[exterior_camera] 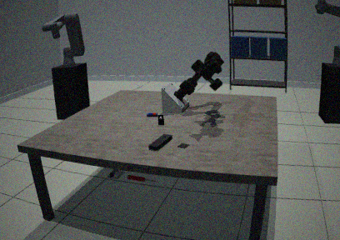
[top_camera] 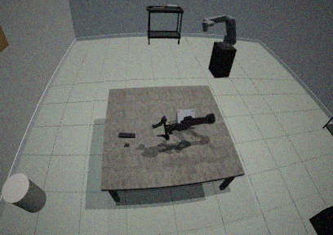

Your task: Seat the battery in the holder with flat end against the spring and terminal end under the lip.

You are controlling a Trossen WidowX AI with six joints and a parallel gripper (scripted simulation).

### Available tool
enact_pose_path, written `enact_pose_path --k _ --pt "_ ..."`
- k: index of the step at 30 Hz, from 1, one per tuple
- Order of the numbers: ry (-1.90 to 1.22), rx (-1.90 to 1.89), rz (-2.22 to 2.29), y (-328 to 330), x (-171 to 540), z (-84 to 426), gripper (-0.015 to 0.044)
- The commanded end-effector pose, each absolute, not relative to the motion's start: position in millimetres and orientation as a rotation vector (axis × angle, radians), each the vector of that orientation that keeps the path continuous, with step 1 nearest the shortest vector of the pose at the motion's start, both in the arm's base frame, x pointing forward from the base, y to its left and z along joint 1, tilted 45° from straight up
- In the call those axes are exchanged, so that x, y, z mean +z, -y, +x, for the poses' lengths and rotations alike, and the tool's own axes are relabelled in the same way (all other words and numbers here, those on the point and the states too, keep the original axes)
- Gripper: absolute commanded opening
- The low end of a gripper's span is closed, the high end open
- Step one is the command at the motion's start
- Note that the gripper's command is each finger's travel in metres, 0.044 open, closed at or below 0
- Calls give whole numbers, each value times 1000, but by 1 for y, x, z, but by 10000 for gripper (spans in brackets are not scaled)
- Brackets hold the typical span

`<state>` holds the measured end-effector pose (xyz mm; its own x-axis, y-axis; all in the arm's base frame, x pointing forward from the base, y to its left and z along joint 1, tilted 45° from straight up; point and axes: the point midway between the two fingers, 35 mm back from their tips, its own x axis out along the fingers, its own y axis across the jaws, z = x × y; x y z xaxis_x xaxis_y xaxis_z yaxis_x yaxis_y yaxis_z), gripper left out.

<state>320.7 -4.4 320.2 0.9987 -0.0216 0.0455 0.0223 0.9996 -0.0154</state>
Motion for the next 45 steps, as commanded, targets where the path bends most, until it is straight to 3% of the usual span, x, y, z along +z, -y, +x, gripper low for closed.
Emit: enact_pose_path --k 1,7,15,26,33,45 --pt "40 -23 -14 5 319 322 374" --pt "-174 -57 70 31 265 347 233" --pt "-712 -187 360 92 126 352 233" --pt "-1365 -432 1117 130 -27 257 233" --pt "-1623 -563 1714 115 -66 198 233" --pt "-1628 -566 1731 115 -67 197 233"
